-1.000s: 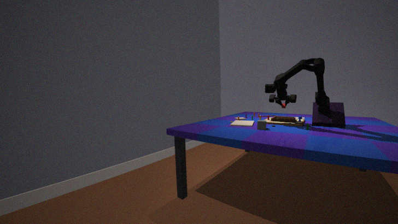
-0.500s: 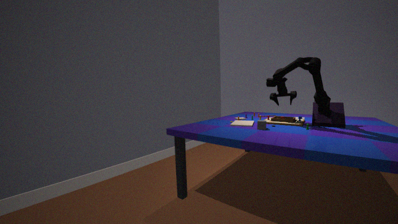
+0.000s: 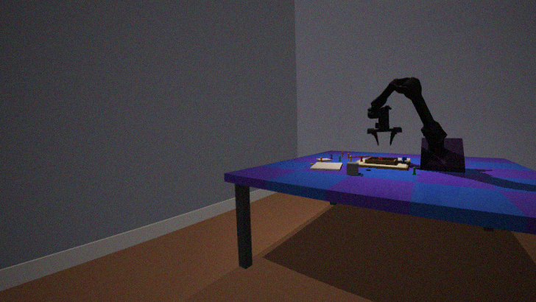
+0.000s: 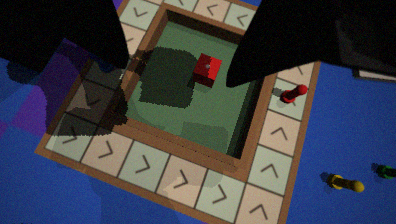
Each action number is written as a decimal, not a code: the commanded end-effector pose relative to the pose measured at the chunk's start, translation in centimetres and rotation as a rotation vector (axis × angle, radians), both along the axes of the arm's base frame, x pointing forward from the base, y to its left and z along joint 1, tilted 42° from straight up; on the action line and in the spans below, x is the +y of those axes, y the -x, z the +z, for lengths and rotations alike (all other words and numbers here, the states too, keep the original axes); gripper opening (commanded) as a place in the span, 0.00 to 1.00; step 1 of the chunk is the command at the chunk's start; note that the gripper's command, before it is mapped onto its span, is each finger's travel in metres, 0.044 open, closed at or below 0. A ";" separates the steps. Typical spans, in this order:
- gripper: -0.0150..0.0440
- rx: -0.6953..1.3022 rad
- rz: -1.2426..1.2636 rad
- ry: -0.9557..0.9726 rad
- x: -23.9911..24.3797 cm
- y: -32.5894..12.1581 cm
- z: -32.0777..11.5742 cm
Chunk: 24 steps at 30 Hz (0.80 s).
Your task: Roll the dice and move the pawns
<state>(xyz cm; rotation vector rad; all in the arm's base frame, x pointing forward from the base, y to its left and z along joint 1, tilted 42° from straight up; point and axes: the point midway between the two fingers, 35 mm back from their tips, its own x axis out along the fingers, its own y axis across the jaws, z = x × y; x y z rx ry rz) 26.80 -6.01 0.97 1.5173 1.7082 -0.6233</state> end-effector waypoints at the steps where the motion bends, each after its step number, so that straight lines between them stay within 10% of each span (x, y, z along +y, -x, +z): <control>1: 0.72 -0.143 0.184 0.002 -2.7 0.7 -2.3; 24: 0.72 -1.085 1.307 -0.034 -12.5 10.0 -15.6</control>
